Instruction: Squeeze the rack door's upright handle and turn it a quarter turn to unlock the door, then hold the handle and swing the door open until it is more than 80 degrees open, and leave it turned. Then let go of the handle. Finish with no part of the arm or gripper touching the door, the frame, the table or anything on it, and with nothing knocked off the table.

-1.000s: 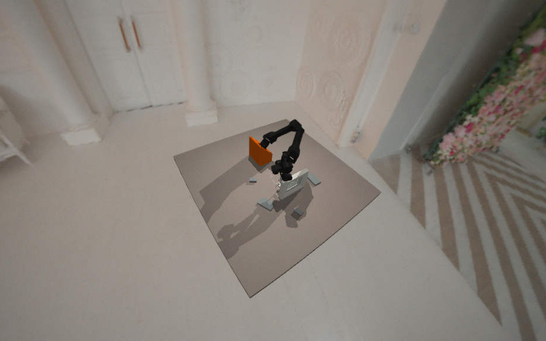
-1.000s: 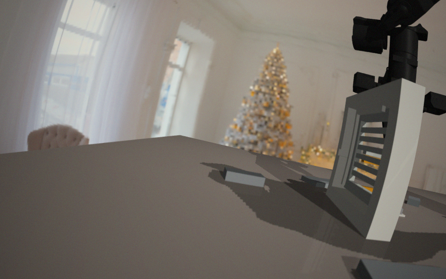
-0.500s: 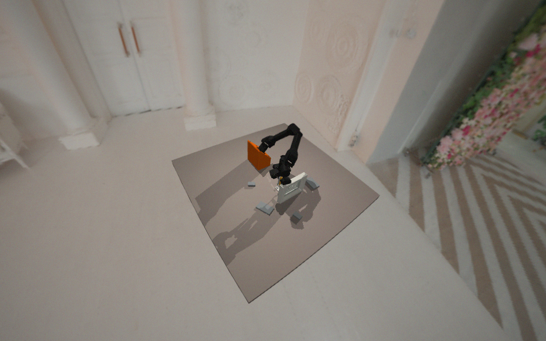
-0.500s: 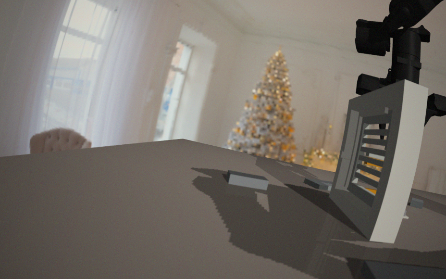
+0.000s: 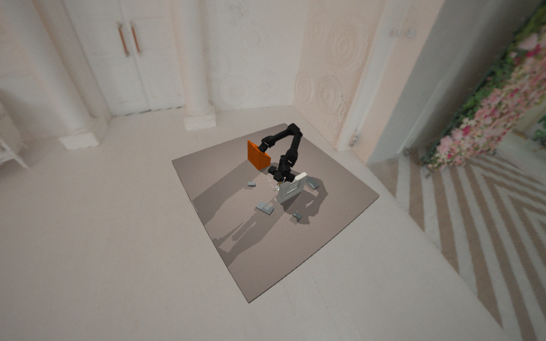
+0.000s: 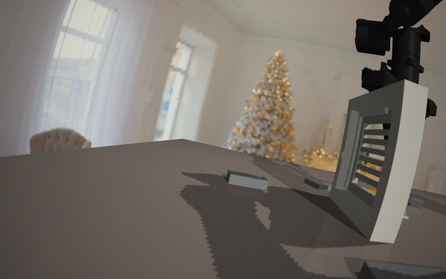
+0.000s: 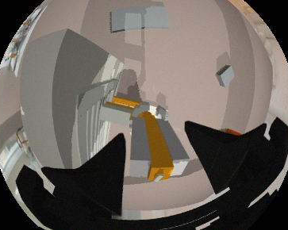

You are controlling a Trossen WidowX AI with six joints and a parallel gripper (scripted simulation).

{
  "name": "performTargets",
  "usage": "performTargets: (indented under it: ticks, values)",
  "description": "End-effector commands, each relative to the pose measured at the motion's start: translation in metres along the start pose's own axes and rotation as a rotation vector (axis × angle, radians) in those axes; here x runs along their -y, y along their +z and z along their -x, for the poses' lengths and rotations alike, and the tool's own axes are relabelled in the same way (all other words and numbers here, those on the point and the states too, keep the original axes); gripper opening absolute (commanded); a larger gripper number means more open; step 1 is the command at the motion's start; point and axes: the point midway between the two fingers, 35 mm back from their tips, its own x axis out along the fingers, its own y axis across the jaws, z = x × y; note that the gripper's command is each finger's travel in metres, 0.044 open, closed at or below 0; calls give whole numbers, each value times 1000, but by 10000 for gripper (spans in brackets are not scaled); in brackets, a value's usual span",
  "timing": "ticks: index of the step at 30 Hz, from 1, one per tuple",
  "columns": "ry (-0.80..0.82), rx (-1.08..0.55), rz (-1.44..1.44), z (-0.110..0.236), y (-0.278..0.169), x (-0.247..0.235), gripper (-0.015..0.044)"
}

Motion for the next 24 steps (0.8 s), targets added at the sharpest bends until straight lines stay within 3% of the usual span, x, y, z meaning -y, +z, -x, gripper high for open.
performTargets:
  ticks: [1, 24]
  values:
    - [5, -4, 216, -2, -2, -4, 298]
    - [7, -1, 1356, -2, -2, -4, 298]
